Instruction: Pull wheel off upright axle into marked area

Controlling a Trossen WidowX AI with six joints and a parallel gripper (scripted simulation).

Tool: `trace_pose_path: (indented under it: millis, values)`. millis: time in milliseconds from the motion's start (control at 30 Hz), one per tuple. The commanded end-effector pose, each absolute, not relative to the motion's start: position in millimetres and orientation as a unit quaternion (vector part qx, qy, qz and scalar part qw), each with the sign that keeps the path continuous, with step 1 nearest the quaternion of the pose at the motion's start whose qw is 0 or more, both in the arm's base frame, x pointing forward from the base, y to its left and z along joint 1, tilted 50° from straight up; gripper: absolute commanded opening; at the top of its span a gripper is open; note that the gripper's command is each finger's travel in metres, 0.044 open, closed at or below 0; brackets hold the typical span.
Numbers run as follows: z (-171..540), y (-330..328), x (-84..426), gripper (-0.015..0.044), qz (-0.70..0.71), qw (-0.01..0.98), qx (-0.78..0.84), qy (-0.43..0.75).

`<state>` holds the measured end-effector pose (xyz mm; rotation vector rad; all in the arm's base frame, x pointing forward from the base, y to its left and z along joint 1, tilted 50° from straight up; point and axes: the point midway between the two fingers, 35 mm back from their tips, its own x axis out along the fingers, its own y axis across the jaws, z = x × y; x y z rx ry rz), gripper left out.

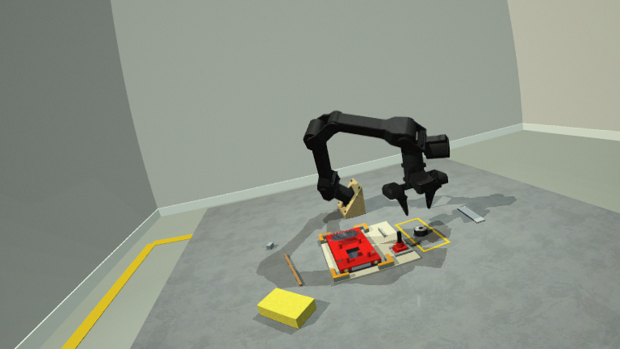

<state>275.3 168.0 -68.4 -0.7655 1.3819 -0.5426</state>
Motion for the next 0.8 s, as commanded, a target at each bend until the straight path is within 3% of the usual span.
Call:
trace_pose_path:
  millis: [0, 133, 767]
  values:
    - [-39, 172, 233, 0.0431, -0.238, 0.668, -0.343, 0.616]
    - [-15, 169, 197, 0.0440, -0.241, 0.667, -0.342, 0.617]
    - [-15, 169, 197, 0.0440, -0.241, 0.667, -0.342, 0.617]
